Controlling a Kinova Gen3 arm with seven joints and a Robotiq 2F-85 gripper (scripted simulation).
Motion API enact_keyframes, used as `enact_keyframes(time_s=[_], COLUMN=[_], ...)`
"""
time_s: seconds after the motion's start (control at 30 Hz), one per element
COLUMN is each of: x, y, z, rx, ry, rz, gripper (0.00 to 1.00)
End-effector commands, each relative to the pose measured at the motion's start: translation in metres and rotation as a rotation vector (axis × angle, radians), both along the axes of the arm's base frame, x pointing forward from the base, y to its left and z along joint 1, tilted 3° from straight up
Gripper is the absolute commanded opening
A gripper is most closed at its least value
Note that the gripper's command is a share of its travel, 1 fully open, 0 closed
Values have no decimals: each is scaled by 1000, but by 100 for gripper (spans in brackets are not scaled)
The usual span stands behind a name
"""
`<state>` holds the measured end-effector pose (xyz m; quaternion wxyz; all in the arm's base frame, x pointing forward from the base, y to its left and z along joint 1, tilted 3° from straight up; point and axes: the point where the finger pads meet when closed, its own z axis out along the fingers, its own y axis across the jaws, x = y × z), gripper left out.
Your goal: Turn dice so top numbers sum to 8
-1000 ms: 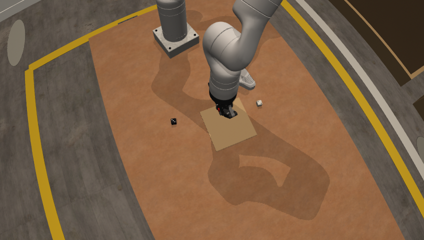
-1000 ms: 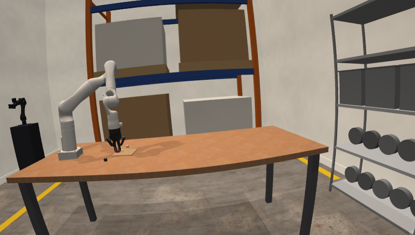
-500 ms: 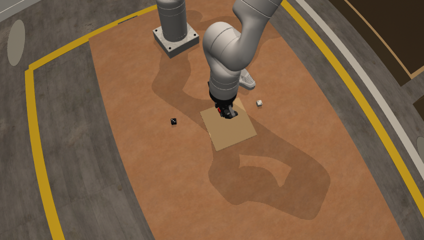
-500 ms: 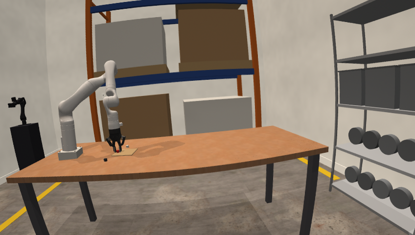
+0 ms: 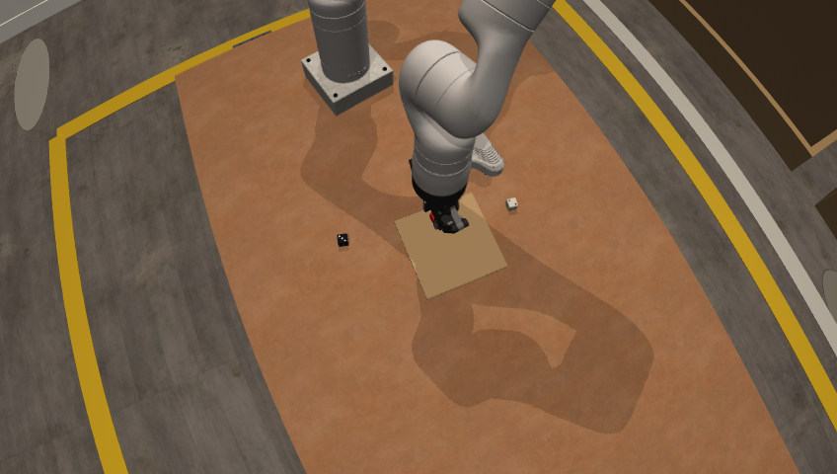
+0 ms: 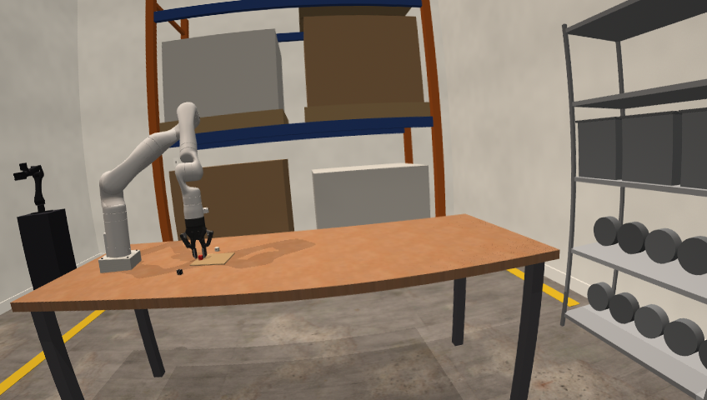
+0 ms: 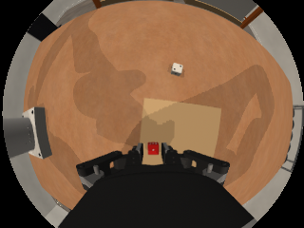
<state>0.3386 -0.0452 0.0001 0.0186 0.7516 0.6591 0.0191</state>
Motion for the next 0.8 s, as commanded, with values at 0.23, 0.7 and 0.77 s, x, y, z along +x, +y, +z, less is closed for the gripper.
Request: enact_keyframes(time_s=[0.23, 0.7, 0.77], x=[0, -3, -3], y=[1, 1, 1], z=[31, 77, 81], rx=[2, 2, 2], ry=[-6, -6, -6], rz=[2, 2, 2], gripper=[31, 31, 31])
